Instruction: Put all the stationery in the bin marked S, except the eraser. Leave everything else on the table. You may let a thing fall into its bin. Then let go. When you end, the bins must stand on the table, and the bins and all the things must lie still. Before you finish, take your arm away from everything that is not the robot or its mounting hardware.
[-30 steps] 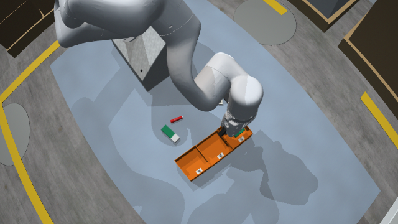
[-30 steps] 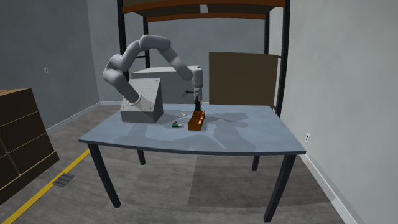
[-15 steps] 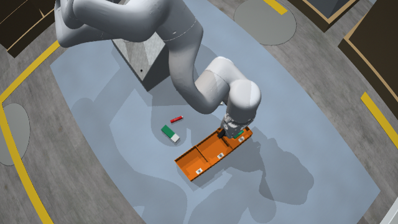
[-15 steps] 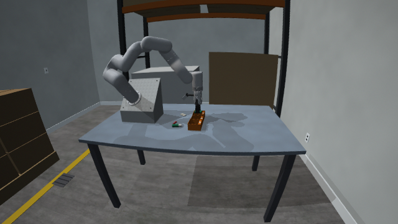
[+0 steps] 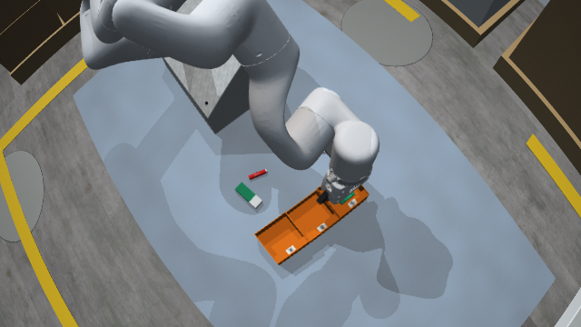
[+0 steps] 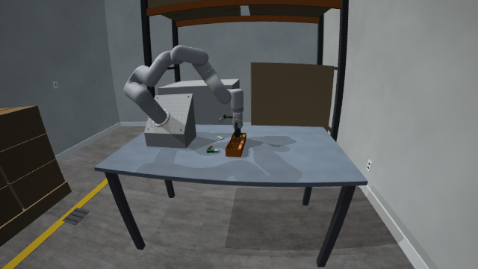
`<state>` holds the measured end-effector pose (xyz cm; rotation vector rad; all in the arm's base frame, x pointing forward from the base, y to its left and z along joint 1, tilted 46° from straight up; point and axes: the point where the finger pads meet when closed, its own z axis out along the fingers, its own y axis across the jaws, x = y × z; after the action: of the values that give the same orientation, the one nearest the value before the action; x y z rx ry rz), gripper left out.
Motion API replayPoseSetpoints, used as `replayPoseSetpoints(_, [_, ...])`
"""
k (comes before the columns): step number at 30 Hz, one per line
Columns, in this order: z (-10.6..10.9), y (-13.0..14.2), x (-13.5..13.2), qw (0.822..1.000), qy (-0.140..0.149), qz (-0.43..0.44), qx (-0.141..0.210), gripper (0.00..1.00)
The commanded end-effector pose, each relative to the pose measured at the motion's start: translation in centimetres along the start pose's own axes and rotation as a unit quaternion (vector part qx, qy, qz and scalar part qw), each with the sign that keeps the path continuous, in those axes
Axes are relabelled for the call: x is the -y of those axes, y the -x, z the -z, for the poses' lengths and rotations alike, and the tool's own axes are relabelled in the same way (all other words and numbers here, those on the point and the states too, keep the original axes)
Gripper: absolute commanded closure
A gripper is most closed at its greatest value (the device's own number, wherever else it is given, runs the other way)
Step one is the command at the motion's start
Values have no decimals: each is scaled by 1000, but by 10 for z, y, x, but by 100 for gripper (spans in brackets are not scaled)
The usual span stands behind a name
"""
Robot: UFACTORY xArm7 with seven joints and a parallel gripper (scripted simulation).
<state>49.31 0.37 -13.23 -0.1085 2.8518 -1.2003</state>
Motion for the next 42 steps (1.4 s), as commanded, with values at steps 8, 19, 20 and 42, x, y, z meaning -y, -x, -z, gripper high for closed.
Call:
replayPoseSetpoints(8, [2,1,0,1000,1,0,2,53])
replayPoseSetpoints(19, [2,1,0,1000,1,0,2,53])
replayPoseSetpoints(20, [2,1,0,1000,1,0,2,53])
replayPoseSetpoints(42, [23,1,0,1000,1,0,2,53])
